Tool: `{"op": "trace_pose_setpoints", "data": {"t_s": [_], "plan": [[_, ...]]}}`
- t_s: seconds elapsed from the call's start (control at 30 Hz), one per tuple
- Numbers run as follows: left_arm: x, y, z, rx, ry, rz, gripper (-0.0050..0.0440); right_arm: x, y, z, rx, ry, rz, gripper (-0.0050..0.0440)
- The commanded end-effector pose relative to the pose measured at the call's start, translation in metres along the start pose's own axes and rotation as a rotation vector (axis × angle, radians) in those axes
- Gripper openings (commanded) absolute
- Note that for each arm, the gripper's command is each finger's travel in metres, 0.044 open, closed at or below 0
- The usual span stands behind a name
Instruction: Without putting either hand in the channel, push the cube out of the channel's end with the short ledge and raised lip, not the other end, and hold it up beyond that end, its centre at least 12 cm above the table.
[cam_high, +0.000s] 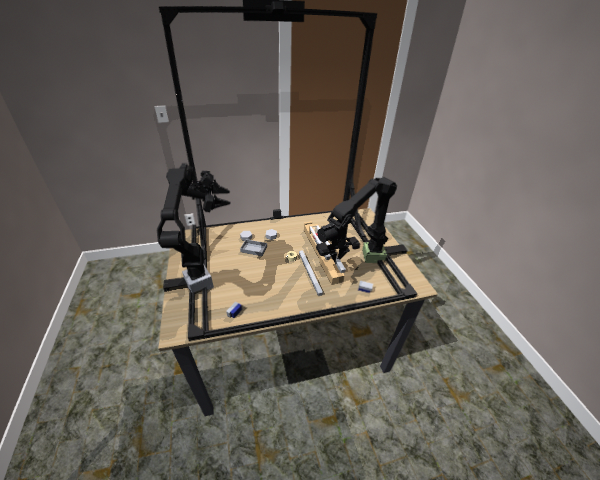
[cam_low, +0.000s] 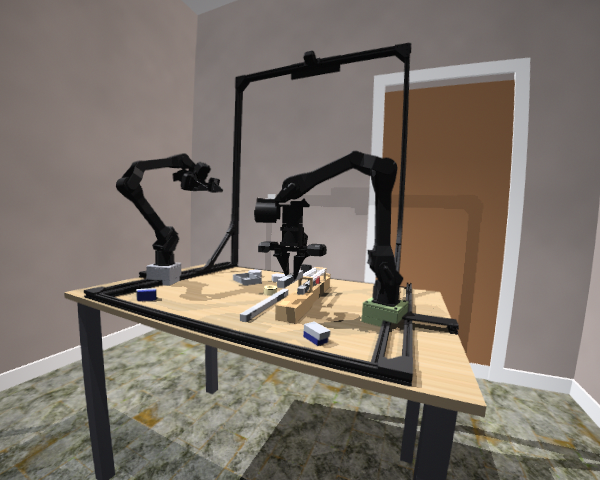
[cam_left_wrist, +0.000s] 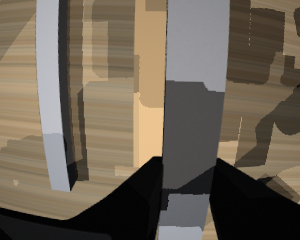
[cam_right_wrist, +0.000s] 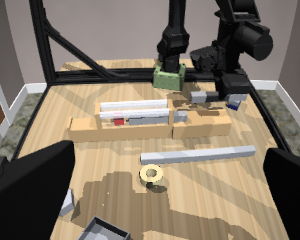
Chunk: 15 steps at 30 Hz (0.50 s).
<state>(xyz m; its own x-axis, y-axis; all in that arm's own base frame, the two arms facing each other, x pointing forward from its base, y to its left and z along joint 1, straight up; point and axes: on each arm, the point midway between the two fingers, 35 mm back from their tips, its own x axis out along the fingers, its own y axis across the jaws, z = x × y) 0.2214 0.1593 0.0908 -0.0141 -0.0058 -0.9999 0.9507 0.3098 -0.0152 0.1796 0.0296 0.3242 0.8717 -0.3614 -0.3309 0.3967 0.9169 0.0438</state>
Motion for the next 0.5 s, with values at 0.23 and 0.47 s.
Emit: {"op": "trace_pose_setpoints", "data": {"t_s": [0.23,0.47], "plan": [[0.005,-0.001,-0.007,0.001,0.001,0.015,0.0040,0.000,0.000,0.000,0.003,-0.002,0.000,0.0400],[0.014,-0.001,-0.007,0.001,0.001,0.015,0.0040,0.000,0.000,0.000,0.003,-0.002,0.000,0.0400]]}}
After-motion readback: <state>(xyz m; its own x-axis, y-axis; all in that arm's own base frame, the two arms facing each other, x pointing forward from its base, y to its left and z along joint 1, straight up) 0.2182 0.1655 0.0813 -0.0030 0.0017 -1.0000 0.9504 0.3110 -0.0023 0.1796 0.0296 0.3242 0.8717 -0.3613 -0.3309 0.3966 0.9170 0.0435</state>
